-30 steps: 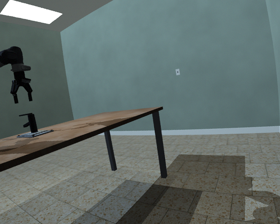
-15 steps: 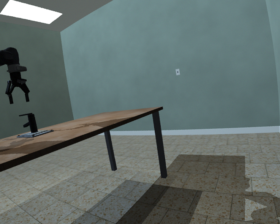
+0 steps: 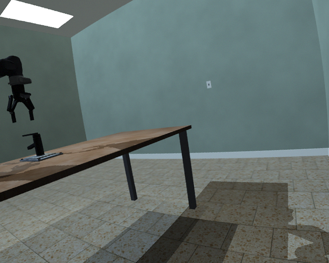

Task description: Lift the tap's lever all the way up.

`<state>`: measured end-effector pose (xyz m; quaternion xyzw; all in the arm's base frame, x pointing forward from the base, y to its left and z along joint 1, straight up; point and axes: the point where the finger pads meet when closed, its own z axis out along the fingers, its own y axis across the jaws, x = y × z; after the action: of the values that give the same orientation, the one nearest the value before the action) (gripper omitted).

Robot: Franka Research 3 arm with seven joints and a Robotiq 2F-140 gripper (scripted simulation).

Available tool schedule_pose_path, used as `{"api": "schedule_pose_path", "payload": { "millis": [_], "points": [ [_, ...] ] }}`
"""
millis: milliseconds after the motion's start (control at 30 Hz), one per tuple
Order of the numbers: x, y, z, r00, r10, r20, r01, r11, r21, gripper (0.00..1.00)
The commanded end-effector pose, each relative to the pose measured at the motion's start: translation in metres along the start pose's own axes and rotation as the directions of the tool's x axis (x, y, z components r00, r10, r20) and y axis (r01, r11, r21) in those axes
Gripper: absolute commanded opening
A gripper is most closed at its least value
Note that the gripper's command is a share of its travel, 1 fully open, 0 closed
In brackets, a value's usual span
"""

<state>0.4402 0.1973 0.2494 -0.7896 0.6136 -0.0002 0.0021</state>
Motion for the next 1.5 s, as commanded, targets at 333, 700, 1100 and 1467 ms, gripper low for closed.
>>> {"api": "schedule_pose_path", "payload": {
  "millis": [333,700,1100,1467],
  "points": [
    [-0.0001,0.001,0.0001,1.0,0.011,-0.001,-0.011,1.0,-0.004,0.1],
    [-0.0001,0.001,0.0001,1.0,0.011,-0.001,-0.011,1.0,-0.004,0.1],
    [-0.0001,0.001,0.0001,1.0,0.011,-0.001,-0.011,1.0,-0.004,0.1],
    [-0.0001,0.001,0.0001,1.0,0.011,-0.001,-0.011,1.0,-0.004,0.47]
  ]
}}
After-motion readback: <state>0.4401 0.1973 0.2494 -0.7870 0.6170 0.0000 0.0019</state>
